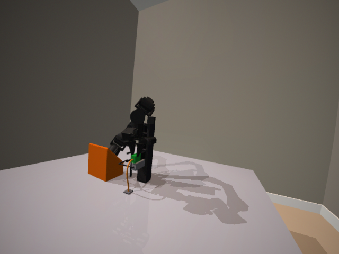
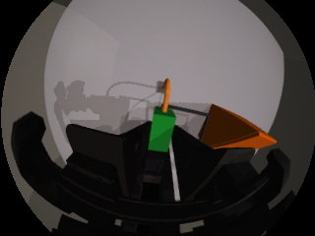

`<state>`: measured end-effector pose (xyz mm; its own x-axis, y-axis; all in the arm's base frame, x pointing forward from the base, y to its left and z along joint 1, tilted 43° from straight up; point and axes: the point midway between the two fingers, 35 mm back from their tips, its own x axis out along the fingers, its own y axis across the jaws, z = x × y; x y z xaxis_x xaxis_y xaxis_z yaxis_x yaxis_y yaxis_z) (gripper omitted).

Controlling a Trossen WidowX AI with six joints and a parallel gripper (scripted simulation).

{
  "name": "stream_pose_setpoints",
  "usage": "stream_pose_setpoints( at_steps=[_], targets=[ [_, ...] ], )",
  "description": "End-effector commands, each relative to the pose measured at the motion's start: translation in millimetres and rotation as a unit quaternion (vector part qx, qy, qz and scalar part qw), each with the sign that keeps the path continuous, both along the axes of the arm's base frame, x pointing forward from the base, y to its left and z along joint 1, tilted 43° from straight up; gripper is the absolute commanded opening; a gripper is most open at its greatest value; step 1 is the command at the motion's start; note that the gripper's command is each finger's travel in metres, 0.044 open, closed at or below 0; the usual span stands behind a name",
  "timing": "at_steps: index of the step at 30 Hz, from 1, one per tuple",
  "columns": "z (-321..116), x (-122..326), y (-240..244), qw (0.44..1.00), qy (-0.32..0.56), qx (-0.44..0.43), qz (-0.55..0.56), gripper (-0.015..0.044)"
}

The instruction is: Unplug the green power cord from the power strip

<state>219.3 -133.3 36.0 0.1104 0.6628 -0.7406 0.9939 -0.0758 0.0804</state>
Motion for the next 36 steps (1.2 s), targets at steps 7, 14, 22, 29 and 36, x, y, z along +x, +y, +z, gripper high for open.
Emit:
stream_pose_setpoints(
  at_steps=[7, 14, 22, 29, 36],
  targets=[
    [-12.3, 1.3, -16.6, 1.000, 0.000, -0.004, -0.001, 0.0000],
    [-19.0, 1.5, -25.5, 1.000, 0.000, -0.005, -0.001, 0.0000],
    [-22.3, 1.8, -28.9, 1.000, 0.001, -0.003, -0.002, 0.0052],
    [-20.2, 2.5, -24.1, 1.000, 0.001, -0.002, -0.002, 0.0236],
    [-25.2, 3.0, -34.2, 1.000, 0.001, -0.003, -0.002, 0.0420]
  ],
)
